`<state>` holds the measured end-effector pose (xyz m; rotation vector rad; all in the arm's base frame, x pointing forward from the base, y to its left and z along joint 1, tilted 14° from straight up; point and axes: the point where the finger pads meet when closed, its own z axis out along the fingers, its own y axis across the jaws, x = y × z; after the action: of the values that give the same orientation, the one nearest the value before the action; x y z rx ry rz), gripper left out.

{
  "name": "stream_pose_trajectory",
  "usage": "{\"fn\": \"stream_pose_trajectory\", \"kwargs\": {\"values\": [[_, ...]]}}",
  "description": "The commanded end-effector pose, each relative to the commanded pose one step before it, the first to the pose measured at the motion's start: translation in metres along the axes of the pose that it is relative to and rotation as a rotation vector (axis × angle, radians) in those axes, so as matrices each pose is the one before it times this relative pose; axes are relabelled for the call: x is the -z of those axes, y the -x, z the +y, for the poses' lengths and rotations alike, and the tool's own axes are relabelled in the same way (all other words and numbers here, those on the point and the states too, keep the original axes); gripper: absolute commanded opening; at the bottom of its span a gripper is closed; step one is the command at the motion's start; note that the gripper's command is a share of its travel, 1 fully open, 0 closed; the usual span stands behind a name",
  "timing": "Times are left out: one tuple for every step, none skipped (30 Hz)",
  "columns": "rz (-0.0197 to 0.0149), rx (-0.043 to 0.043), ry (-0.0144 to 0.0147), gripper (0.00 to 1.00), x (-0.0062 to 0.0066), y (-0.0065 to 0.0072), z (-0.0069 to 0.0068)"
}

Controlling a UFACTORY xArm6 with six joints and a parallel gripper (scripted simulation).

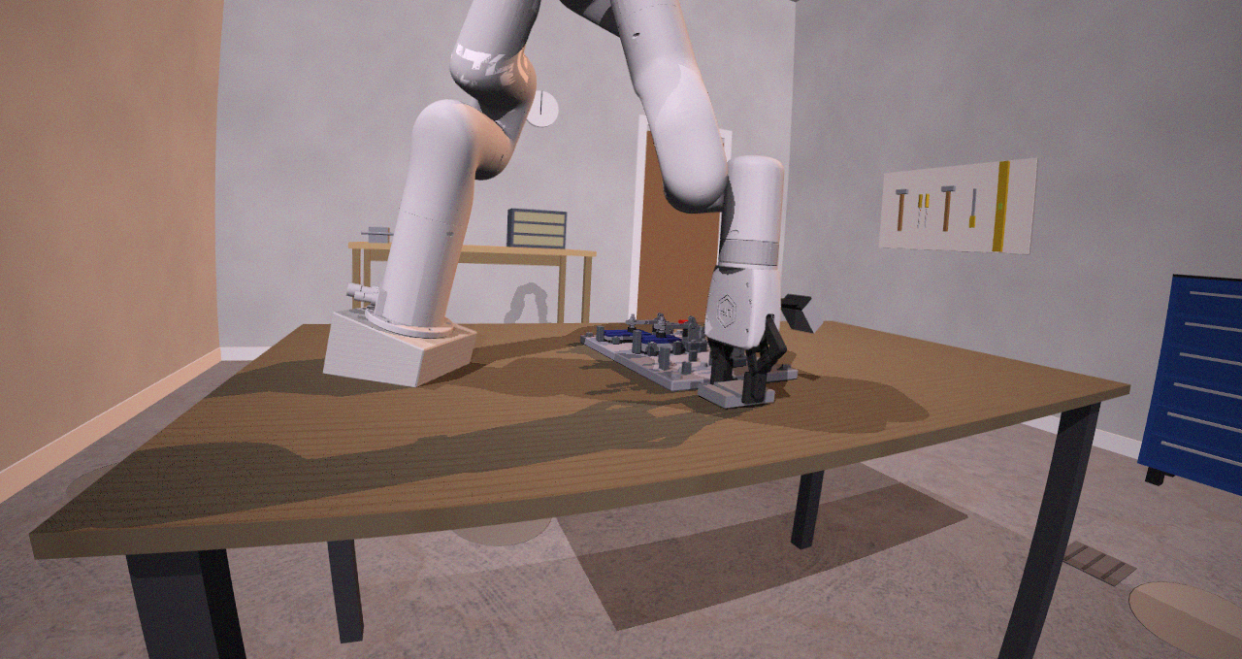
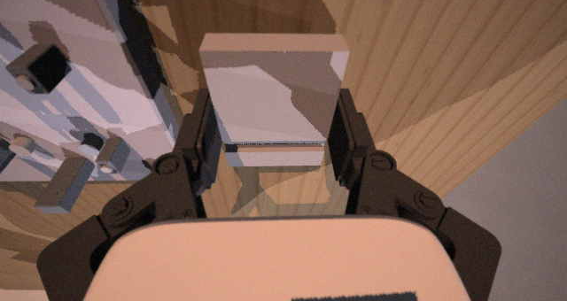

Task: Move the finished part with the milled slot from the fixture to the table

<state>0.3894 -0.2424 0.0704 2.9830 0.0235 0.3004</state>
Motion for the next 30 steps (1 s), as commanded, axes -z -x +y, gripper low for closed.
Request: {"fn": "stream_pose_trajectory", "kwargs": {"values": [[0.00332, 0.00000, 0.00209, 0.00, 0.00013, -0.00135, 0.00085], [0.00000, 0.00000, 0.00000, 0.00, 0.00000, 0.00000, 0.00000], [0.00000, 0.00000, 0.00000, 0.00, -0.00026, 0.00000, 0.00000], [0.00000, 0.00000, 0.00000, 0.00, -0.00023, 0.00000, 0.00000], [0.00000, 0.00000, 0.00000, 0.00, -0.00020, 0.00000, 0.00000], [0.00000, 0.00000, 0.00000, 0.00, -0.00017, 0.00000, 0.00000], [0.00000, 0.00000, 0.00000, 0.00, -0.00013, 0.00000, 0.00000], [0.00000, 0.00000, 0.00000, 0.00, -0.00010, 0.00000, 0.00000], [0.00000, 0.00000, 0.00000, 0.00, -0.00007, 0.00000, 0.00000], [0.00000, 0.00000, 0.00000, 0.00, -0.00005, 0.00000, 0.00000], [0.00000, 0.00000, 0.00000, 0.00, -0.00003, 0.00000, 0.00000], [0.00000, 0.00000, 0.00000, 0.00, -0.00001, 0.00000, 0.00000], [0.00000, 0.00000, 0.00000, 0.00, 0.00000, 0.00000, 0.00000], [0.00000, 0.00000, 0.00000, 0.00, 0.00000, 0.00000, 0.00000], [0.00001, 0.00000, 0.00000, 0.00, 0.00000, 0.00000, 0.00000], [0.00001, 0.00000, 0.00000, 0.00, 0.00000, 0.00000, 0.00000], [0.00000, 0.00000, 0.00000, 0.00, 0.00000, 0.00000, 0.00000], [0.00000, 0.00000, 0.00000, 0.00, 0.00000, 0.00000, 0.00000], [0.00000, 0.00000, 0.00000, 0.00, 0.00000, 0.00000, 0.00000], [0.00000, 0.00000, 0.00000, 0.00, 0.00000, 0.00000, 0.00000], [0.00000, 0.00000, 0.00000, 0.00, 0.00000, 0.00000, 0.00000], [0.00000, 0.00000, 0.00000, 0.00, 0.00000, 0.00000, 0.00000], [0.00000, 0.00000, 0.00000, 0.00, 0.00000, 0.00000, 0.00000], [0.00000, 0.00000, 0.00000, 0.00, 0.00000, 0.00000, 0.00000], [0.00000, 0.00000, 0.00000, 0.00, 0.00000, 0.00000, 0.00000], [0.00000, 0.00000, 0.00000, 0.95, 0.00000, 0.00000, 0.00000], [0.00000, 0.00000, 0.00000, 0.95, 0.00000, 0.00000, 0.00000], [0.00000, 0.00000, 0.00000, 0.95, 0.00000, 0.00000, 0.00000], [-0.00003, 0.00000, -0.00002, 0.95, -0.00001, 0.00001, -0.00001], [-0.00006, 0.00000, -0.00004, 0.95, -0.00002, 0.00002, -0.00002]]}}
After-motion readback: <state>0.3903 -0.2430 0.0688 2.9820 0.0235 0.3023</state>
